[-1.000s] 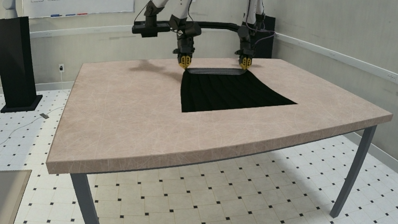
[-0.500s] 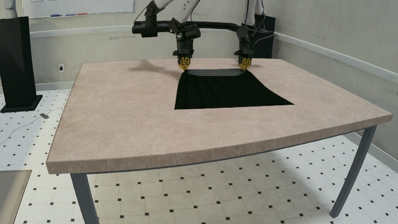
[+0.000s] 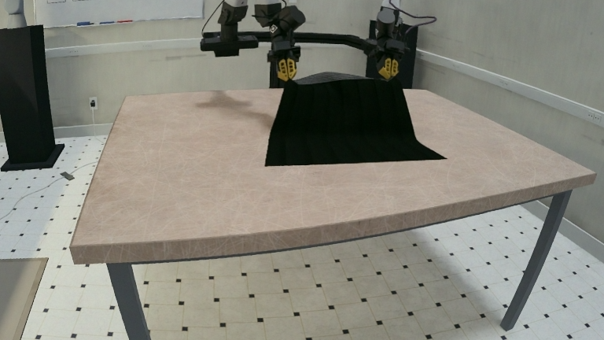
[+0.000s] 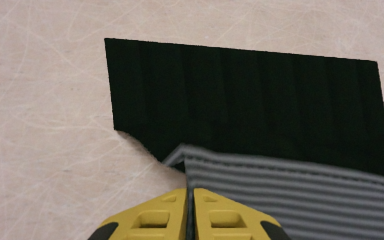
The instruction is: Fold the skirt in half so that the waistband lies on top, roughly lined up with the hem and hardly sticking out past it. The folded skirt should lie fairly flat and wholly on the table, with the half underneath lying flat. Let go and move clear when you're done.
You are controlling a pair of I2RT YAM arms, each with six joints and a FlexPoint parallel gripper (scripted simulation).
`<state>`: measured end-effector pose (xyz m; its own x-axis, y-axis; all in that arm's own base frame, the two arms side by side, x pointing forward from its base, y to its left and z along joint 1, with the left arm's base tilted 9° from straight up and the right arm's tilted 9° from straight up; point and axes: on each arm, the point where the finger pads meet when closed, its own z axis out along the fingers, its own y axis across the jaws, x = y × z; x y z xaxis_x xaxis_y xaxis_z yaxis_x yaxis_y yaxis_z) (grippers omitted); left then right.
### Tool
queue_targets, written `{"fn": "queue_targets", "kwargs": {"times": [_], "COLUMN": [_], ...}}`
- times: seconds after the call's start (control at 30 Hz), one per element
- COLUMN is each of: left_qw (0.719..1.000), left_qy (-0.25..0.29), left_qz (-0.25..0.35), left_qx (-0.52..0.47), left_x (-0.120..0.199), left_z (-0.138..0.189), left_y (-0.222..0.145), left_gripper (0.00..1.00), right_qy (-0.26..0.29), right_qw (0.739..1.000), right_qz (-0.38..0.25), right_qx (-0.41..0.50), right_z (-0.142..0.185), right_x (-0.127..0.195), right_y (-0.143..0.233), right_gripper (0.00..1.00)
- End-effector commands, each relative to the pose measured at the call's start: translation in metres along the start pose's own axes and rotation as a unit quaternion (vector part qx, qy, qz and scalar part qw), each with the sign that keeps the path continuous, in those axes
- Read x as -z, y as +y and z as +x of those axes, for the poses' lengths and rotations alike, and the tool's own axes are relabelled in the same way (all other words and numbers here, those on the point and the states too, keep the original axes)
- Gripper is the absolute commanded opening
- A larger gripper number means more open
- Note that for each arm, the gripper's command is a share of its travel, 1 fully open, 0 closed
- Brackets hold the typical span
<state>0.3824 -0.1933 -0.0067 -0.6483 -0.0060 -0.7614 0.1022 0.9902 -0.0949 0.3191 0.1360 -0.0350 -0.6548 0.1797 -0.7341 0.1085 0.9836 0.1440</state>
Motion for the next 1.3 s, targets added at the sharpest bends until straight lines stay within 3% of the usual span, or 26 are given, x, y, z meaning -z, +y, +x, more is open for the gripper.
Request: {"fn": "queue_targets", "kwargs": {"times": [0.0, 0.07, 0.23, 0.4, 0.67, 0.7, 0.73, 0.77, 0.8, 0.83, 0.87, 0.97, 1.03, 1.07, 1.2, 1.27], "left_qw": [0.992, 0.992, 0.992, 0.992, 0.994, 0.992, 0.992, 0.992, 0.992, 0.992, 0.992, 0.992, 0.992, 0.993, 0.993, 0.994], "left_qy": [0.109, 0.108, 0.105, 0.11, 0.096, 0.11, 0.109, 0.108, 0.11, 0.11, 0.109, 0.111, 0.111, 0.1, 0.097, 0.096], "left_qz": [-0.031, -0.033, -0.04, -0.035, -0.032, -0.035, -0.038, -0.041, -0.035, -0.035, -0.041, -0.035, -0.035, -0.041, -0.04, -0.032], "left_qx": [-0.051, -0.051, -0.05, -0.046, -0.043, -0.046, -0.046, -0.047, -0.046, -0.046, -0.047, -0.046, -0.046, -0.045, -0.044, -0.043], "left_x": [-0.006, -0.006, -0.006, -0.064, -0.058, -0.082, -0.082, -0.082, -0.103, -0.103, -0.103, -0.14, -0.14, -0.156, -0.169, -0.161], "left_z": [0.051, 0.05, 0.049, 0.012, 0.005, 0.008, 0.007, 0.007, 0.005, 0.005, 0.004, 0.011, 0.011, 0.013, 0.022, 0.016], "left_y": [0.012, 0.013, 0.016, 0.02, 0.016, 0.022, 0.022, 0.024, 0.024, 0.024, 0.026, 0.029, 0.029, 0.033, 0.035, 0.028], "left_gripper": [0.02, 0.02, 0.02, 0.02, 0.02, 0.02, 0.02, 0.02, 0.02, 0.02, 0.02, 0.02, 0.02, 0.02, 0.02, 0.07], "right_qy": [0.086, 0.086, 0.074, 0.074, 0.074, 0.086, 0.075, 0.075, 0.076, 0.075, 0.075, 0.076, 0.076, 0.073, 0.073, 0.073], "right_qw": [0.994, 0.994, 0.995, 0.995, 0.995, 0.994, 0.995, 0.995, 0.995, 0.995, 0.995, 0.995, 0.995, 0.995, 0.995, 0.995], "right_qz": [0.037, 0.036, 0.033, 0.032, 0.032, 0.037, 0.031, 0.031, 0.032, 0.032, 0.032, 0.032, 0.032, 0.04, 0.033, 0.033], "right_qx": [0.059, 0.059, 0.056, 0.056, 0.056, 0.059, 0.056, 0.056, 0.056, 0.056, 0.056, 0.056, 0.056, 0.057, 0.056, 0.056], "right_z": [-0.003, -0.018, -0.023, -0.023, -0.023, -0.024, -0.033, -0.033, -0.033, -0.033, -0.033, -0.022, -0.022, -0.014, -0.017, -0.017], "right_x": [-0.027, -0.057, -0.052, -0.052, -0.052, -0.075, -0.097, -0.097, -0.097, -0.116, -0.116, -0.149, -0.149, -0.162, -0.156, -0.156], "right_y": [-0.01, -0.012, -0.008, -0.008, -0.008, -0.014, -0.013, -0.013, -0.013, -0.015, -0.015, -0.021, -0.021, -0.027, -0.021, -0.021], "right_gripper": [0.02, 0.02, 0.02, 0.02, 0.02, 0.02, 0.02, 0.02, 0.02, 0.02, 0.02, 0.02, 0.02, 0.02, 0.12, 0.17]}}
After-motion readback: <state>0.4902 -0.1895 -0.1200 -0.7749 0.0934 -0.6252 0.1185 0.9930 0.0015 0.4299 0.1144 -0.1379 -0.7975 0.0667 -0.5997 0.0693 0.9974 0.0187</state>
